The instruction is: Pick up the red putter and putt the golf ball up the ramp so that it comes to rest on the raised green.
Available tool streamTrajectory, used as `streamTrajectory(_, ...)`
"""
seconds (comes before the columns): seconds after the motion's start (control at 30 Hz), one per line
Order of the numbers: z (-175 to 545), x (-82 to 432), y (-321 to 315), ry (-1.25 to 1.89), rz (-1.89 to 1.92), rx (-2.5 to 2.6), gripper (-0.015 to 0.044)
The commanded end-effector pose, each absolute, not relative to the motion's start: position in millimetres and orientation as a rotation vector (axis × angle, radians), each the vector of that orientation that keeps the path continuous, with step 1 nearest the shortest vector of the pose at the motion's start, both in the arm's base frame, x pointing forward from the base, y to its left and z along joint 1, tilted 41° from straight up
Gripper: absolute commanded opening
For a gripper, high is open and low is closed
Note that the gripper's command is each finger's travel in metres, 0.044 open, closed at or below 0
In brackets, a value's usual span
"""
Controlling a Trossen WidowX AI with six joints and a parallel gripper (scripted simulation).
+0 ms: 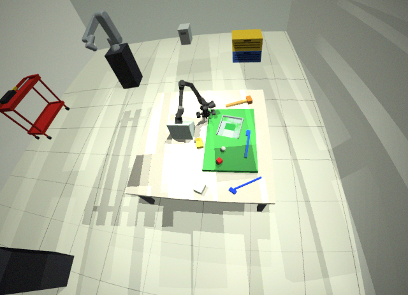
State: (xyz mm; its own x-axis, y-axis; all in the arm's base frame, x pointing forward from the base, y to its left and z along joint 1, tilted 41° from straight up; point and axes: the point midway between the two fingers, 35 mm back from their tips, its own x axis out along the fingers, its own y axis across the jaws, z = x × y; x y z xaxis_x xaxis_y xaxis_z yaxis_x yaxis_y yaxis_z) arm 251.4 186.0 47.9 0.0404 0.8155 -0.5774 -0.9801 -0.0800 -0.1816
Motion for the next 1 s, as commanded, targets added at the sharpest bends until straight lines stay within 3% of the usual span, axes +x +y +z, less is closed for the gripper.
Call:
streamTrajectory(0.0,64,256,176,0.304,1.528,-0.652,0.0)
streamTrajectory(0.53,119,244,132,0.301,1.528,-0.645,0.0)
streamTrajectory(0.97,84,270,91,0.541,1.375,-0.517,0.0)
